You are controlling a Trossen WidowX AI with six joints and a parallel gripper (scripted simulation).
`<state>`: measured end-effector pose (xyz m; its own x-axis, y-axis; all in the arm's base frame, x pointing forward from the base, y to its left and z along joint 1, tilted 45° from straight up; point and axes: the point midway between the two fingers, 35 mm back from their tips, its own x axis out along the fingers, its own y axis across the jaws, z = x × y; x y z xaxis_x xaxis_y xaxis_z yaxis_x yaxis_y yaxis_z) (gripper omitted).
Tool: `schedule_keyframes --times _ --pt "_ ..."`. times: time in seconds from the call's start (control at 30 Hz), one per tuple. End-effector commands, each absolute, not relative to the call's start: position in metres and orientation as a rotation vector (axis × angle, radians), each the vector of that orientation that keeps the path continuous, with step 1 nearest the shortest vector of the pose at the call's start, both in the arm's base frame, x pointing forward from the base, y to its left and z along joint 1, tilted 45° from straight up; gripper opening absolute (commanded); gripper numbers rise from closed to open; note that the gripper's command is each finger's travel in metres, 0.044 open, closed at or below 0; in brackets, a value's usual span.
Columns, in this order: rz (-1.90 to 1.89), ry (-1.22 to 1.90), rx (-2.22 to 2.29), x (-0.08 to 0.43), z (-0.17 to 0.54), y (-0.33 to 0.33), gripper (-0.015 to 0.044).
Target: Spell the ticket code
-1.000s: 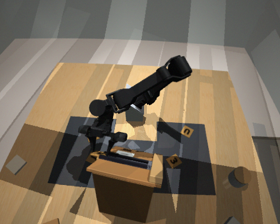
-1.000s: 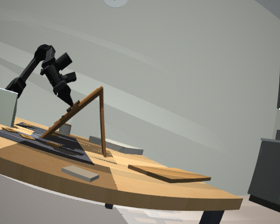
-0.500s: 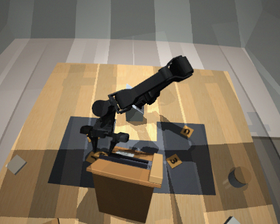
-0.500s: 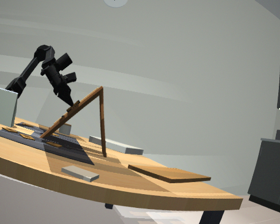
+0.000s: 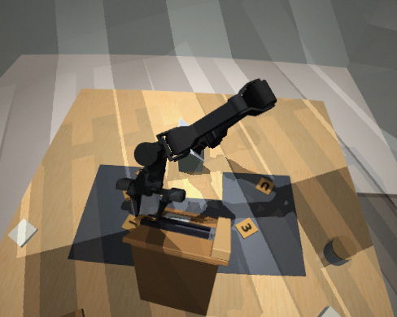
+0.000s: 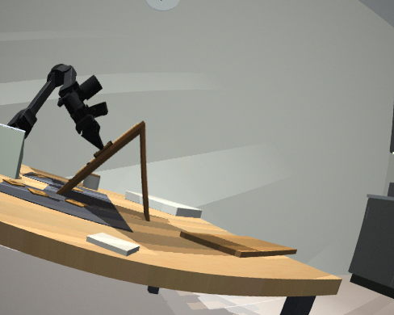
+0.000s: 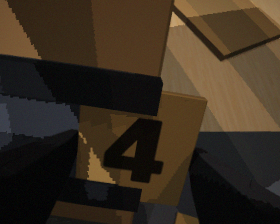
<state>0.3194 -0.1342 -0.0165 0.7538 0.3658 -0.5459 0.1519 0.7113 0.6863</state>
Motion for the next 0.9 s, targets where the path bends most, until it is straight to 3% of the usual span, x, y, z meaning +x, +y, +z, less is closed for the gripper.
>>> schedule_keyframes --times 0.0,0.87 --pt "0.127 0.72 0.782 0.3204 -0.0132 -0.1337 0.0" --pt "0.127 0.72 0.783 0.3217 -0.0071 -0.125 0.0"
